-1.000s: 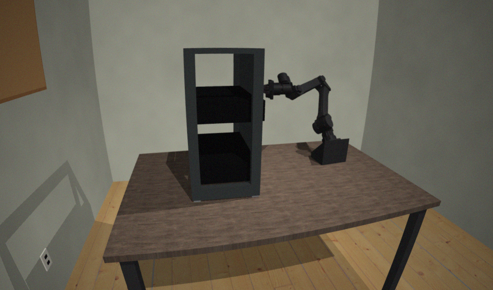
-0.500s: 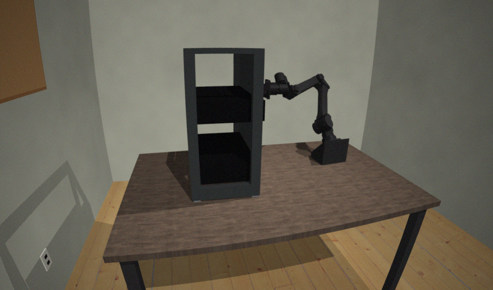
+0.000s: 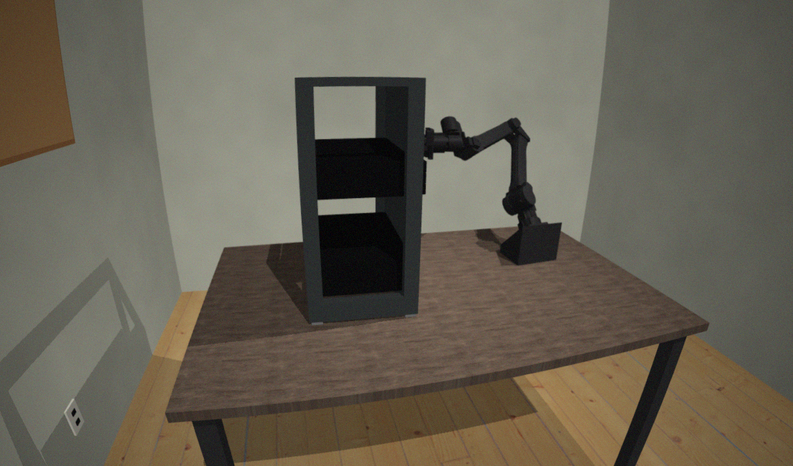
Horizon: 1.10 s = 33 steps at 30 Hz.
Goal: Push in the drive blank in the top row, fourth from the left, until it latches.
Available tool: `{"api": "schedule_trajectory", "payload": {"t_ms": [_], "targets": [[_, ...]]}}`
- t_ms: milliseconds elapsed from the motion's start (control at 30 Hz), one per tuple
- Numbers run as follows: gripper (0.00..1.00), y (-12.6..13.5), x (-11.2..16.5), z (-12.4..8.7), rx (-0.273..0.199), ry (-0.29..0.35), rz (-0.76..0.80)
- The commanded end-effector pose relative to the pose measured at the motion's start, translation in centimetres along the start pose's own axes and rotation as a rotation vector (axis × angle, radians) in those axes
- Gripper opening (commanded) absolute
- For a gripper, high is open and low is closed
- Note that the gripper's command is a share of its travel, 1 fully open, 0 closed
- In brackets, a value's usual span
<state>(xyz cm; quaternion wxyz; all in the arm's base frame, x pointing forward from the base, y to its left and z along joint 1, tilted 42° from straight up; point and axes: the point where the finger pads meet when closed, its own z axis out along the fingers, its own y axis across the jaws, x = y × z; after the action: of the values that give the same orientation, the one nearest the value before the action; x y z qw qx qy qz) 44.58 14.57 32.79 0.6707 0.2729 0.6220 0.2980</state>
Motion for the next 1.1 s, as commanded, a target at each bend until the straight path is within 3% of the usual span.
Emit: {"api": "schedule_trajectory", "payload": {"t_ms": [0, 333, 900, 967, 1000, 1067], "targets": [[0.0, 1.8, -1.7, 2.6, -0.022, -0.043, 0.036], [0.0, 1.4, -1.5, 4.2, -0.017, -0.039, 0.031], [0.0, 1.2, -1.3, 4.2, -0.009, -0.033, 0.026], [0.0, 1.1, -1.3, 4.0, -0.004, -0.033, 0.025], [0.0, -0.1, -0.1, 3.0, 0.015, -0.007, 0.011], [0.0, 0.2, 0.6, 0.9, 0.002, 0.011, 0.008]]}}
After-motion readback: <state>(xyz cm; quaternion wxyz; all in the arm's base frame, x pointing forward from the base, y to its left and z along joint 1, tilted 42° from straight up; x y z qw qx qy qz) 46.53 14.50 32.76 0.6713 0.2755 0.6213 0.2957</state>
